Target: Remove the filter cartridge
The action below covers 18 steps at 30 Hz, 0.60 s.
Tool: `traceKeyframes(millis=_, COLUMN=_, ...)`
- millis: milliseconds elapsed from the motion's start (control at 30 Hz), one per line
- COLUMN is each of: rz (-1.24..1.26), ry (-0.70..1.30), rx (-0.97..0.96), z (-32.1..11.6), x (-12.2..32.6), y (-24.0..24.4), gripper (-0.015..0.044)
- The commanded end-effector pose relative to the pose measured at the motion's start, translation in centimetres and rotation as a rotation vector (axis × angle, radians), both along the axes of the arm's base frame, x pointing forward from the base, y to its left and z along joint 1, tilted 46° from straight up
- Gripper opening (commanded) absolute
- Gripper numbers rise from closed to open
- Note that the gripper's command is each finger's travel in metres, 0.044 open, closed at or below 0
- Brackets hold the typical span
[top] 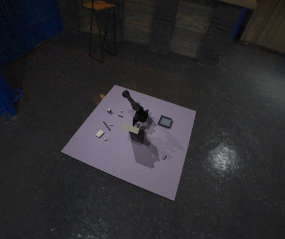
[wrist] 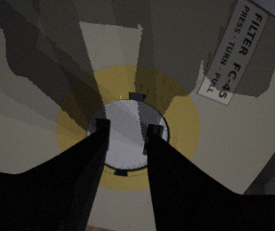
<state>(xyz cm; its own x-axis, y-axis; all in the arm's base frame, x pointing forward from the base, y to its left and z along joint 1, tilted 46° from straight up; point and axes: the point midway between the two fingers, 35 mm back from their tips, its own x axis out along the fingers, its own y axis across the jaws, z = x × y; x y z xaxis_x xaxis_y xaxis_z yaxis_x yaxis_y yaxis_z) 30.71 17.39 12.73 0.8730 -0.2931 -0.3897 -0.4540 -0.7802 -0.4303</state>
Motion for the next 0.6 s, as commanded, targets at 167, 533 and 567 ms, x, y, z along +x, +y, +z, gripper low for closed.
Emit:
traceKeyframes(millis=167, rz=0.006, ry=0.006, rx=-0.004, z=-0.38, x=0.52, y=-0.16, gripper=0.0111)
traceKeyframes(millis=533, rz=0.006, ry=0.006, rx=-0.004, z=-0.51, x=0.82, y=-0.26, gripper=0.0111)
traceKeyframes(millis=567, rz=0.006, ry=0.006, rx=-0.004, z=-0.52, x=0.84, y=-0.27, gripper=0.0111)
